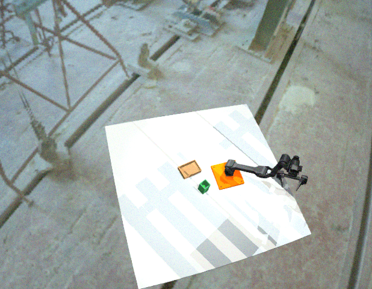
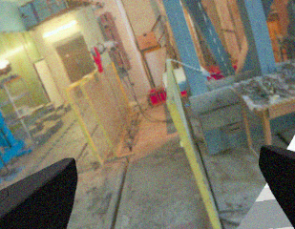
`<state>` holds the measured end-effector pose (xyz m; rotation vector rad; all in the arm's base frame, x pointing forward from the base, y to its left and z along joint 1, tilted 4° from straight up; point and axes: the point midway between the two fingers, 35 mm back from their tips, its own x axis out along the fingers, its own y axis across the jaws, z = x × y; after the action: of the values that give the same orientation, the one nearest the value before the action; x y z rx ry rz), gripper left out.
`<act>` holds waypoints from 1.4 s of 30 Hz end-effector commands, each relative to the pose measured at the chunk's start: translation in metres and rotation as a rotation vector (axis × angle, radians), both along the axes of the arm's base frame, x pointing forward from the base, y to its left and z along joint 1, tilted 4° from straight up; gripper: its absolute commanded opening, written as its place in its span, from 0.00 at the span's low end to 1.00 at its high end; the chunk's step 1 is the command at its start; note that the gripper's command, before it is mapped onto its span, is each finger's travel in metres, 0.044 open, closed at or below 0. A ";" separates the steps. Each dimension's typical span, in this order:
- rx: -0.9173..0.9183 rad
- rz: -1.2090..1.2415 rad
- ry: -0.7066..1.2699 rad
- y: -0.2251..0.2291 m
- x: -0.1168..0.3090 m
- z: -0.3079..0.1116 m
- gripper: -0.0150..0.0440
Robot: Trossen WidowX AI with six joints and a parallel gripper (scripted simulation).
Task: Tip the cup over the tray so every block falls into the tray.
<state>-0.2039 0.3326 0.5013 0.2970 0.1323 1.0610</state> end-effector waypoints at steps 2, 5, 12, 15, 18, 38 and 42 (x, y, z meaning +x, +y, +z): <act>0.036 0.014 0.052 -0.003 0.001 0.004 1.00; 0.189 0.074 0.274 -0.016 0.005 0.020 1.00; 0.555 0.228 0.825 -0.054 0.029 0.057 1.00; 0.705 0.296 1.059 -0.072 0.044 0.070 1.00; 0.853 0.366 1.294 -0.091 0.063 0.080 1.00; 1.898 0.904 2.800 -0.214 0.246 0.041 1.00; 2.155 1.045 3.042 -0.232 0.283 0.006 1.00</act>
<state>0.0490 0.1148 0.5374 -1.9974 -1.0408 -0.0829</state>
